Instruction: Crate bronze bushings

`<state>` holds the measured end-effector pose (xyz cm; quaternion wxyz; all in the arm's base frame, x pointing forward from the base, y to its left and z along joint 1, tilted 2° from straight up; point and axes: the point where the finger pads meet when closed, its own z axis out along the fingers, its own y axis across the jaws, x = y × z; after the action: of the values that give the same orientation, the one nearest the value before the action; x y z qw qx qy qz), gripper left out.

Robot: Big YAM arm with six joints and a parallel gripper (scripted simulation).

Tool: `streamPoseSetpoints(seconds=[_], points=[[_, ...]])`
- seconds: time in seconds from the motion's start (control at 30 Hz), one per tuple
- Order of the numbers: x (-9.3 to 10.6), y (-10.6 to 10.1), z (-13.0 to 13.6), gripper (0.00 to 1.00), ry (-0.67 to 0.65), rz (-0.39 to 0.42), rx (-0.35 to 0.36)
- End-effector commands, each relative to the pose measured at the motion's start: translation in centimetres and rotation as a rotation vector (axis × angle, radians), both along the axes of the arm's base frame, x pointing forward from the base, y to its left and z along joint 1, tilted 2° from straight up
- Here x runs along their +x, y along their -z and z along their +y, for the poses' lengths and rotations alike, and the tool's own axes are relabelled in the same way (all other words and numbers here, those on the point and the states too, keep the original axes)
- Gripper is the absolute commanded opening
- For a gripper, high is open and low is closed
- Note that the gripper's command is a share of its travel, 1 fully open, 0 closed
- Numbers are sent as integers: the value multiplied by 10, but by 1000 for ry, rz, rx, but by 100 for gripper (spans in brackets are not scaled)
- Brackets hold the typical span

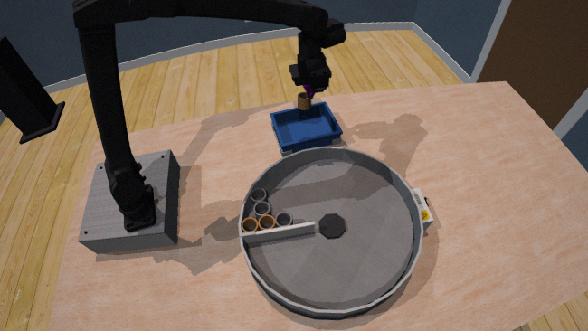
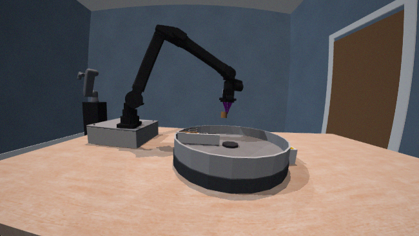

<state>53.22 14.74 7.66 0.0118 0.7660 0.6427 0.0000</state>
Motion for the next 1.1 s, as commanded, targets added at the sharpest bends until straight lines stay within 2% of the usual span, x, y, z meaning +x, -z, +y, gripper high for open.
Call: streamPoseSetpoints(seconds=[0.0,0.23,0.27,0.3,0.43,0.5,0.7,0.77,0.8,0.83,1.07], points=[[24,-20,9,0,7,-51,12],[29,-14,9,0,8,-70,17],[24,-4,7,0,8,-54,13],[9,16,2,0,8,-16,2],[10,39,0,0,8,-15,1],[10,39,0,0,8,-15,1],[12,64,-3,0,8,-15,1],[13,61,-3,0,8,-24,4],[20,39,0,0,7,-67,16],[26,33,1,0,7,-78,19],[25,38,1,0,6,-63,15]])
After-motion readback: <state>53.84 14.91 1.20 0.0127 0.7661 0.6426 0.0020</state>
